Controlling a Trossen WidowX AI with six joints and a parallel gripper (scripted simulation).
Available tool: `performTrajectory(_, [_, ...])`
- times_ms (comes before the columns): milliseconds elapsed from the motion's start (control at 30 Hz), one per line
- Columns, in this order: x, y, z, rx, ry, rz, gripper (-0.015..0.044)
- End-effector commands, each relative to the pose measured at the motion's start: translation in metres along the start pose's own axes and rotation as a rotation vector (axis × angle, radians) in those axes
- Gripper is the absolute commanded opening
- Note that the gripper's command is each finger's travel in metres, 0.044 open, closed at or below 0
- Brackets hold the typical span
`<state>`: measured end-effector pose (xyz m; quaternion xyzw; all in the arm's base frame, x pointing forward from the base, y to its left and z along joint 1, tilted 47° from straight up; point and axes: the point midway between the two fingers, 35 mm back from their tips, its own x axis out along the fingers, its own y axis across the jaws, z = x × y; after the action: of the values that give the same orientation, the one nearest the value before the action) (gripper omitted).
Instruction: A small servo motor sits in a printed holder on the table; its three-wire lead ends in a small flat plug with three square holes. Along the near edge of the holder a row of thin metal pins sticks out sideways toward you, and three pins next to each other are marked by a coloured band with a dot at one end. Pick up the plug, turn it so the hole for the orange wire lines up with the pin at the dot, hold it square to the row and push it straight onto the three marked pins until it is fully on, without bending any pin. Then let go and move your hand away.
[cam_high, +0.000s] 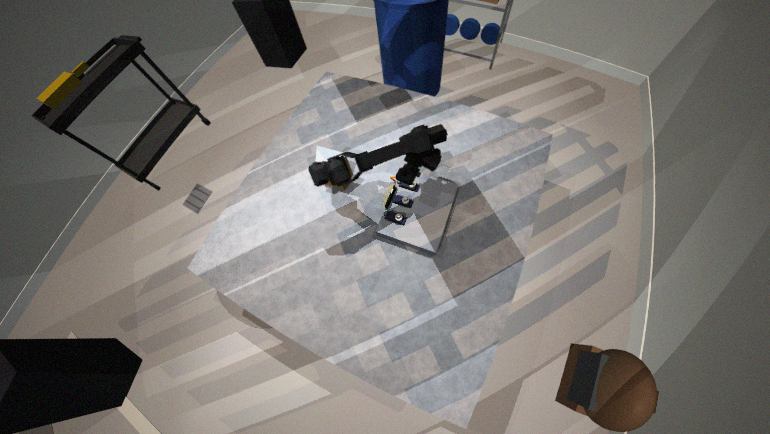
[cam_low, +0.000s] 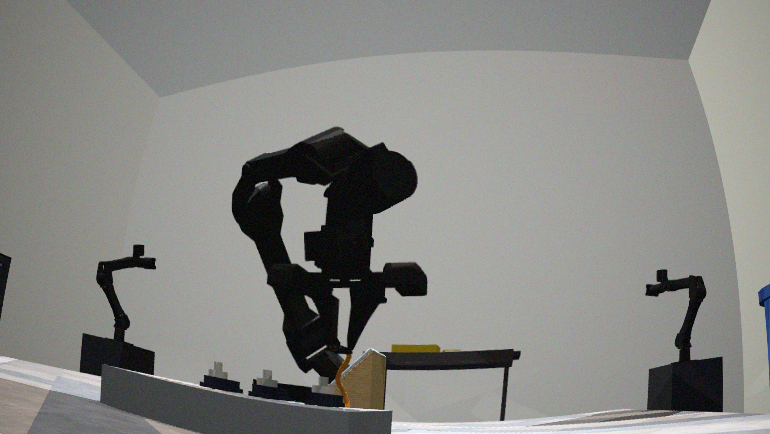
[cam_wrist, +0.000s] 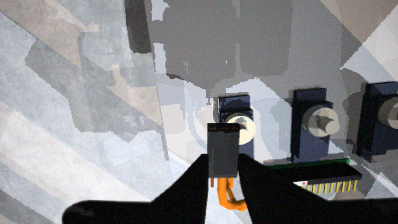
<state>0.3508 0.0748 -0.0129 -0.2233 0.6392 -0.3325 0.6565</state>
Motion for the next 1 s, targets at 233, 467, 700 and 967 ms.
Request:
performTrajectory(233, [-0.003, -0.022, -0.033, -0.024, 0.007, -0.002, 0.0000])
performTrajectory(467, [-0.003, -0.037, -0.055, -0.040, 0.008, -0.002, 0.0000])
performTrajectory(700, [-0.001, -0.051, -0.078, -0.056, 0.009, -0.003, 0.0000])
performTrajectory(967, [0.005, -0.068, -0.105, -0.074, 0.010, -0.004, 0.0000])
